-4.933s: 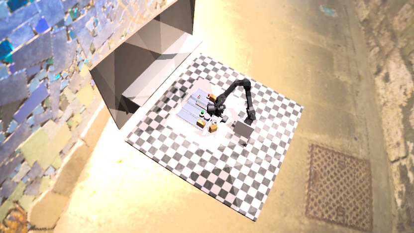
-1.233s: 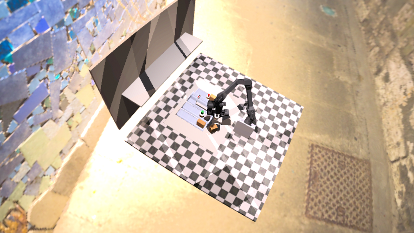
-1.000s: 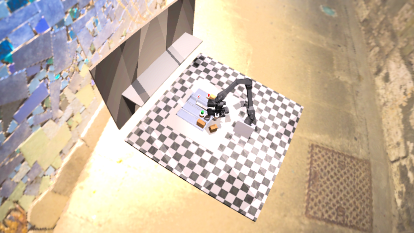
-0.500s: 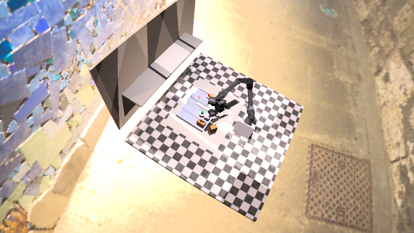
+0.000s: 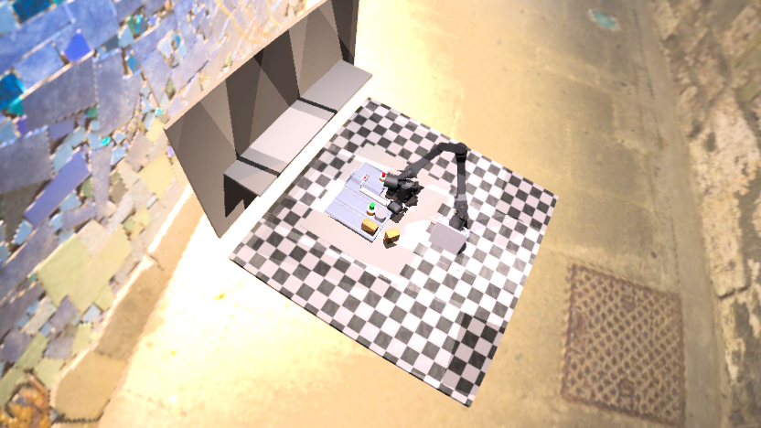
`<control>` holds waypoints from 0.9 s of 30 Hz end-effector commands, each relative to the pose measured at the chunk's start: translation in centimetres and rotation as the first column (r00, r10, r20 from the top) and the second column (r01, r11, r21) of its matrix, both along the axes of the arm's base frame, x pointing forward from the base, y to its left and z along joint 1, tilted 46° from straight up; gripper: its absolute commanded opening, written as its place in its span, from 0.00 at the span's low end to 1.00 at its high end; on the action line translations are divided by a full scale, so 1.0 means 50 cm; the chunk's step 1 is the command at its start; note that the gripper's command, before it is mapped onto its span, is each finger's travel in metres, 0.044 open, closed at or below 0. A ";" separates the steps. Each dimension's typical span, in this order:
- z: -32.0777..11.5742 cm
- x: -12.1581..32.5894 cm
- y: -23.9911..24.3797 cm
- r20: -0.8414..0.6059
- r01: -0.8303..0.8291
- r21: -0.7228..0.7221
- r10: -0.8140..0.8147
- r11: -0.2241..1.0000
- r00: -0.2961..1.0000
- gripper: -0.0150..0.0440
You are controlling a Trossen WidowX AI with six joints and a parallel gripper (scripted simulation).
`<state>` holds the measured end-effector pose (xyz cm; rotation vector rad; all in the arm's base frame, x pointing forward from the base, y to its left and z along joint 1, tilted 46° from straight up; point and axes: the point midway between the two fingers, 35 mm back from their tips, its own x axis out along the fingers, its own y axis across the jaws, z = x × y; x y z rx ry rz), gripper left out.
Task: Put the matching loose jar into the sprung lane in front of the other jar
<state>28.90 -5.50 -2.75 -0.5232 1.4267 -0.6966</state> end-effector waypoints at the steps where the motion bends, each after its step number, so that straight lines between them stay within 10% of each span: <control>1: 0.006 0.000 -0.009 -0.032 -0.036 -0.006 0.036 0.999 0.999 0.25; 27: -0.028 0.005 -0.044 -0.032 -0.036 -0.007 0.036 0.999 0.999 0.25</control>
